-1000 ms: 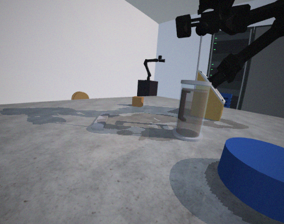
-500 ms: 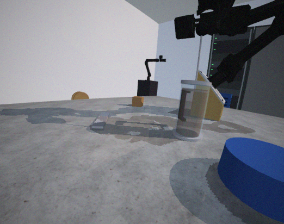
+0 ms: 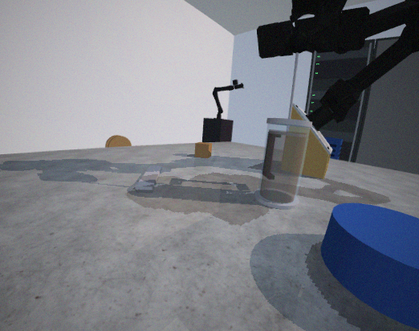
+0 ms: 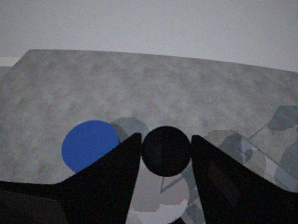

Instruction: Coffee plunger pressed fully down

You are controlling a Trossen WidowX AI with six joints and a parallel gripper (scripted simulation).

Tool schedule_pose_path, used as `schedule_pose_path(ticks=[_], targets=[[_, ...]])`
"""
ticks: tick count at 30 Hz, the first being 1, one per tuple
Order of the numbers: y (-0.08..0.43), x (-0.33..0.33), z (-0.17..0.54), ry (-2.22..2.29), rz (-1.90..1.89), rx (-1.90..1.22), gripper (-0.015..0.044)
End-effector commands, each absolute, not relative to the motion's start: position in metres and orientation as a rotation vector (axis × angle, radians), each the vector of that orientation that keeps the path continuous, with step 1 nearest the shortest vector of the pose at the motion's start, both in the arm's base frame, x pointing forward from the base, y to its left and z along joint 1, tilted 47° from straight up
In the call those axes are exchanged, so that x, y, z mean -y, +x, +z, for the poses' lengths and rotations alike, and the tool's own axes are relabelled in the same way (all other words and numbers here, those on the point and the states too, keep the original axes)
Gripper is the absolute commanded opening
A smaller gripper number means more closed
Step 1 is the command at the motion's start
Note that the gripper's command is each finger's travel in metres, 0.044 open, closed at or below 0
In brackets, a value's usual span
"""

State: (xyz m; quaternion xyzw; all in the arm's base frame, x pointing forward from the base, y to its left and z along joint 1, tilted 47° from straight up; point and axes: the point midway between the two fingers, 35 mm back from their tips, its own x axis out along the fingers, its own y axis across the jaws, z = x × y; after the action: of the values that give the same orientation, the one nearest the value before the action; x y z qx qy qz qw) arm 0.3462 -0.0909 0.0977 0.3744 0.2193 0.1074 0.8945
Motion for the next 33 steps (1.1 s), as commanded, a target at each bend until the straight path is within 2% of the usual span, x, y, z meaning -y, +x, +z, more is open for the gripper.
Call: schedule_pose_path(ticks=[1,33], targets=[[0.347,0.09,0.096,0.777,0.221,-0.456,0.012],[0.358,0.055,0.056,0.775,0.219,-0.461,0.012]])
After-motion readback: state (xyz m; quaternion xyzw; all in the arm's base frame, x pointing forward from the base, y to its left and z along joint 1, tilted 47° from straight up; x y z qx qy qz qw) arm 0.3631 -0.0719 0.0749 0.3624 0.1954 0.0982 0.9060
